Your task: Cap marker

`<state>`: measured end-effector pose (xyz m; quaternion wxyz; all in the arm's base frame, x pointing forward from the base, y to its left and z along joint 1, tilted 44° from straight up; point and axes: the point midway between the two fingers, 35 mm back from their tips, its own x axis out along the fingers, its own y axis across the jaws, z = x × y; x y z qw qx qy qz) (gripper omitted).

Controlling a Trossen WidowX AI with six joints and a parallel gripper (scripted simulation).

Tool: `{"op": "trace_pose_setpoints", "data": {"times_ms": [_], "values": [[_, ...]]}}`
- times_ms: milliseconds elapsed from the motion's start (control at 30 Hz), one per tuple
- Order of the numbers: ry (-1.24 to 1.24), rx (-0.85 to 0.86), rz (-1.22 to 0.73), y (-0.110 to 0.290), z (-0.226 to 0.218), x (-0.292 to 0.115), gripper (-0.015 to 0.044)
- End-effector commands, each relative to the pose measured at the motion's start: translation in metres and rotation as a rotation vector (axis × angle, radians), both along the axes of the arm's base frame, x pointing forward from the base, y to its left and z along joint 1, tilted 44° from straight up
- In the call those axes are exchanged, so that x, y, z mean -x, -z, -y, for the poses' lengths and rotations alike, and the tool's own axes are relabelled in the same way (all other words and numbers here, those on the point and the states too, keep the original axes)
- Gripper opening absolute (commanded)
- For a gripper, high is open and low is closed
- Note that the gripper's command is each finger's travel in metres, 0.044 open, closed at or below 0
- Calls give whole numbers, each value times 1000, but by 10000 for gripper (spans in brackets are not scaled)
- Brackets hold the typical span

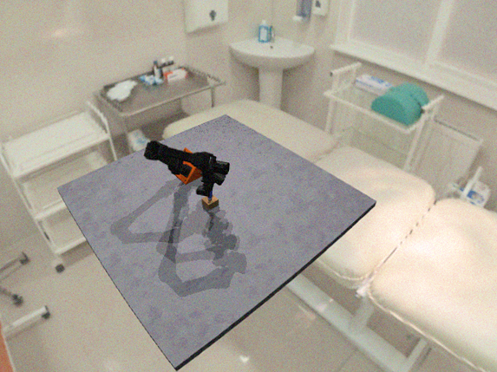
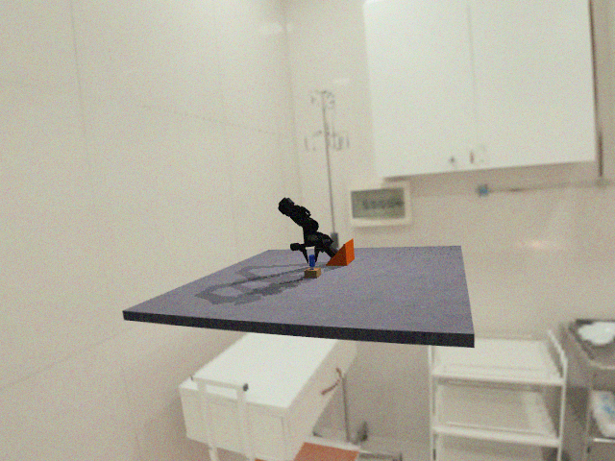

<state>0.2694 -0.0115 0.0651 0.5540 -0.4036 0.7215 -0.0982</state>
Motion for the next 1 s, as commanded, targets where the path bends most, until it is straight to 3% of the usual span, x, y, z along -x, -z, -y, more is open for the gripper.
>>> {"op": "trace_pose_setpoints", "data": {"times_ms": [0, 233, 633, 867, 967], "values": [[0, 0, 1, 0, 0, 0, 263], [0, 0, 1, 0, 0, 0, 440], [0, -2, -1, -54, -52, -4, 440], [364, 31, 351, -46, -48, -4, 256], [409, 35, 394, -45, -47, -3, 177]]}}
